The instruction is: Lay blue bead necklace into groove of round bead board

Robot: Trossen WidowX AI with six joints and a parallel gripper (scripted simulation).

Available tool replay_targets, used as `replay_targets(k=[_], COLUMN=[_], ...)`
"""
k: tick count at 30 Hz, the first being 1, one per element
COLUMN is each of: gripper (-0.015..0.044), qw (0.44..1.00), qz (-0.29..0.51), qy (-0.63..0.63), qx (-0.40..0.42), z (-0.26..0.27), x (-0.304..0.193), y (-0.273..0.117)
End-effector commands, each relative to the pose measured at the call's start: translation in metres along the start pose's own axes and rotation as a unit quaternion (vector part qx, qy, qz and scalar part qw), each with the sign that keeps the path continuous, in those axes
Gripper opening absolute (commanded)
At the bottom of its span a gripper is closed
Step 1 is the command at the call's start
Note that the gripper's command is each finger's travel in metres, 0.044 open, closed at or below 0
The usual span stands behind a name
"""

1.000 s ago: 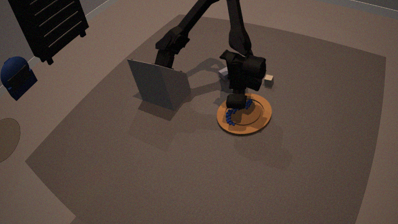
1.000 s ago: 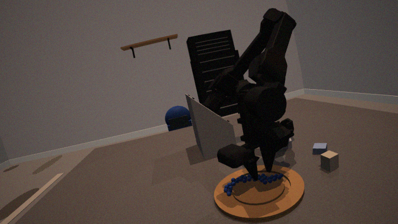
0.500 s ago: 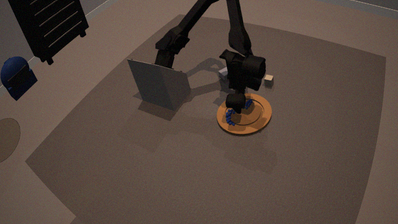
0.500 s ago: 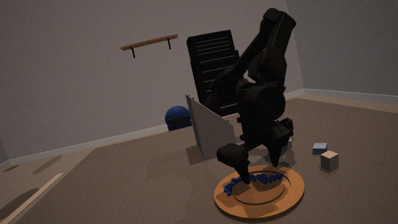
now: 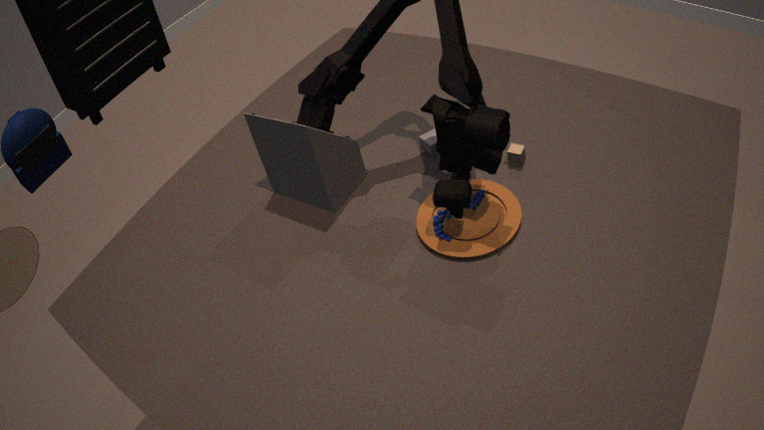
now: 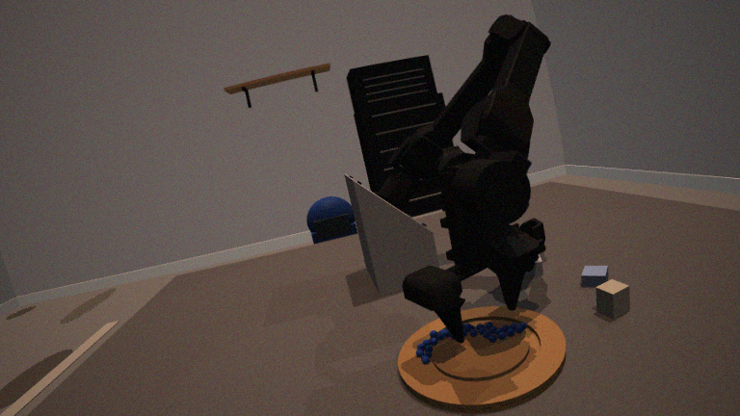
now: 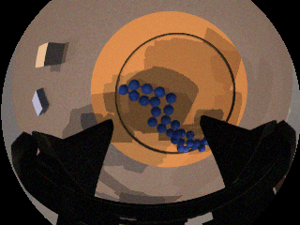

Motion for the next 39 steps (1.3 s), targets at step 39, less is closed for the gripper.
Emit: replay_targets(k=[39], gripper=[0.025], qw=[0.578], qz=[0.0], qy=[0.816], qx=[0.001], z=[0.008], x=[0.022], y=[-0.026])
Point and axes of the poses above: the point midway between the two fingers, 35 mm back from their tips, its own y axis out along the fingers, its own z axis across the jaws, x = y × z, the point moved 1 cm from there along -y, back along the fingers, and after that the axes turned 10 degrees about -y, right-handed, at the moved point
